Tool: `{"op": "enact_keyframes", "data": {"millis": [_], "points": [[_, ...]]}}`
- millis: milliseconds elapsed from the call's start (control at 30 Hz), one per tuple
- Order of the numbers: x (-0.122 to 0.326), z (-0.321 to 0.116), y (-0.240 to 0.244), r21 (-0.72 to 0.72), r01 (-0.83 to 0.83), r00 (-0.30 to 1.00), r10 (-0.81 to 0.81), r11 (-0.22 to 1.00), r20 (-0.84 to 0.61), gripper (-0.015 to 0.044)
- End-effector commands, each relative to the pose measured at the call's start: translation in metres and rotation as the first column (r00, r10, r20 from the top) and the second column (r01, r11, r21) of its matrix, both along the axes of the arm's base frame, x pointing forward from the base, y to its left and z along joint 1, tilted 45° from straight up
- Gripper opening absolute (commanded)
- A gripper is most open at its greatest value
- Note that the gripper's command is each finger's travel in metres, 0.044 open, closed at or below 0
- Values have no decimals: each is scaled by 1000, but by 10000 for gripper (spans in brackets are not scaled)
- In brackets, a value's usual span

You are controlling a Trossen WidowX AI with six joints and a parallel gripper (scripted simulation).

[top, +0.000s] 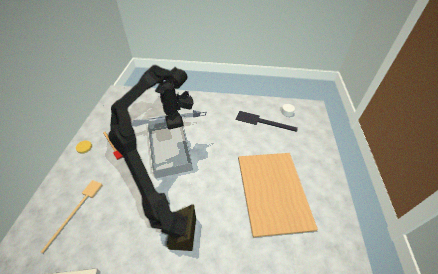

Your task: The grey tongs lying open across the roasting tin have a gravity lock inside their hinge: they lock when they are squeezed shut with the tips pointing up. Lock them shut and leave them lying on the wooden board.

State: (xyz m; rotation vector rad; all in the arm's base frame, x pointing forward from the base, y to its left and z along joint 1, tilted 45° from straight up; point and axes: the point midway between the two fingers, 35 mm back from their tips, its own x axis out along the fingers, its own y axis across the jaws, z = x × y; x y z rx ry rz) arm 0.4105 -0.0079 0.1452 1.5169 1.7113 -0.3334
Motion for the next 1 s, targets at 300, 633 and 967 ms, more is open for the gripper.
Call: {"op": "enact_keyframes", "data": {"millis": [300, 633, 967], "points": [[3, -21, -23, -10, 66, 995, -67, 998, -73, -150], [-1, -79, -91, -55, 248, 935, -253, 967, -249, -150], [-21, -137, -152, -110, 415, 804, -421, 903, -420, -150]]}}
